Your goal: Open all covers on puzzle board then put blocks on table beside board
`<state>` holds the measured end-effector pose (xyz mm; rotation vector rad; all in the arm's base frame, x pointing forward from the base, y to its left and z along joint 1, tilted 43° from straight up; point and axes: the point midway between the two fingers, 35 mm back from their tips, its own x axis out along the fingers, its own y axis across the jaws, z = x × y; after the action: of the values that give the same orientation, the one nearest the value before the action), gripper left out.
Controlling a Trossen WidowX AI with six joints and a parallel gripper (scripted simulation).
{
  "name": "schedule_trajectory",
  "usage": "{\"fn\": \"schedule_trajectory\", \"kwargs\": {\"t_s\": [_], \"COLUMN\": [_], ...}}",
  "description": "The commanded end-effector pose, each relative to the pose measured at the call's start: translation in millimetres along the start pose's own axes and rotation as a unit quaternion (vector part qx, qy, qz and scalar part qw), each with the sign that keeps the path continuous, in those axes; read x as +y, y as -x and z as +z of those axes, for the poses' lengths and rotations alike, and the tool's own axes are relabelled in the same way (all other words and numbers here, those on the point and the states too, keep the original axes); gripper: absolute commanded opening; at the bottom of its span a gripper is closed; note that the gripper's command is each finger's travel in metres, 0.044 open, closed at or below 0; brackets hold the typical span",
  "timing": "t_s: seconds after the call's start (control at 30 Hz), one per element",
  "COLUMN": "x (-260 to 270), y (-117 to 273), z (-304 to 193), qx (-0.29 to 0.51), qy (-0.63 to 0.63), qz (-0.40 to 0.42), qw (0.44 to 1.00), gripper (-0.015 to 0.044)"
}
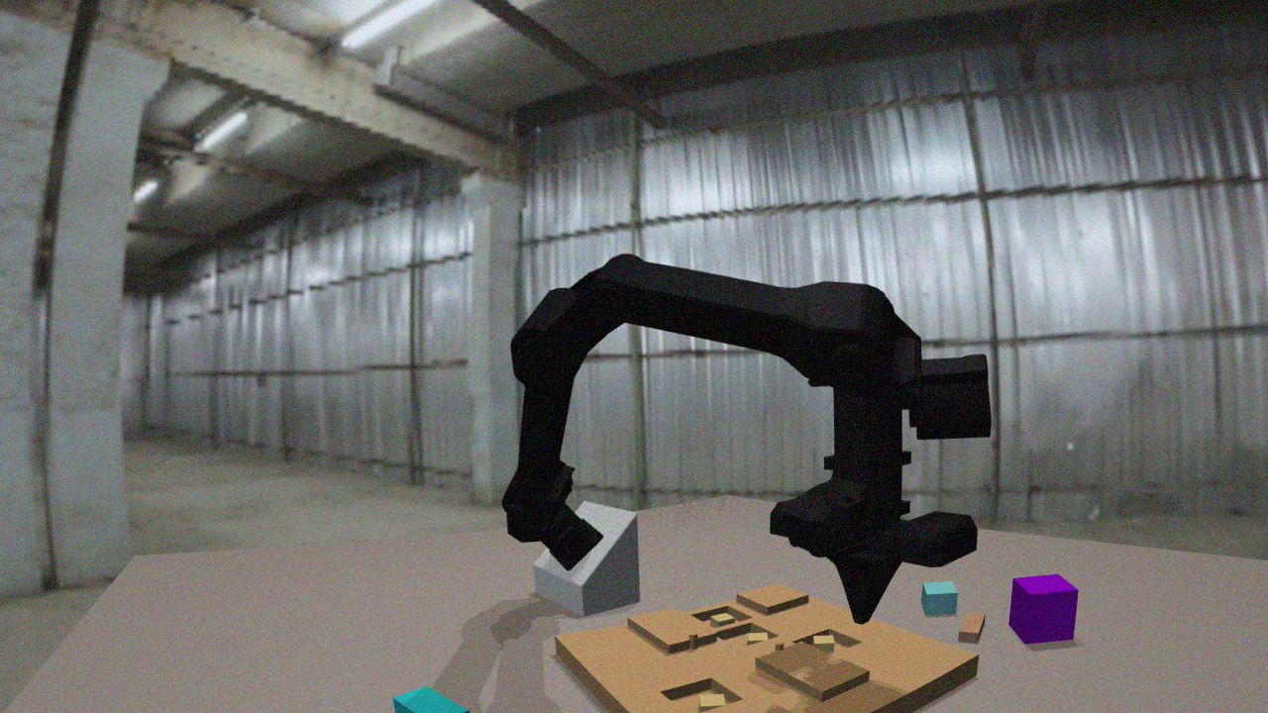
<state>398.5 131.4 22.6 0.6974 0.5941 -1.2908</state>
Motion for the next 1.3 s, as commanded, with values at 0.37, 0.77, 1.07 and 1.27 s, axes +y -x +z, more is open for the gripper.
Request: {"fn": "schedule_trajectory", "kwargs": {"t_s": [0.37, 0.77, 1.07, 1.27], "x": [-80, -149, -200, -203], "y": [18, 19, 12, 11], "z": [-15, -12, -2, -1], "qx": [0.008, 0.009, 0.006, 0.006], "qy": [0.291, 0.507, 0.647, 0.657], "qz": [-0.001, -0.001, -0.003, -0.003], "qw": [0.957, 0.862, 0.762, 0.754], "gripper": [0.0, 0.0, 0.0, 0.0]}}
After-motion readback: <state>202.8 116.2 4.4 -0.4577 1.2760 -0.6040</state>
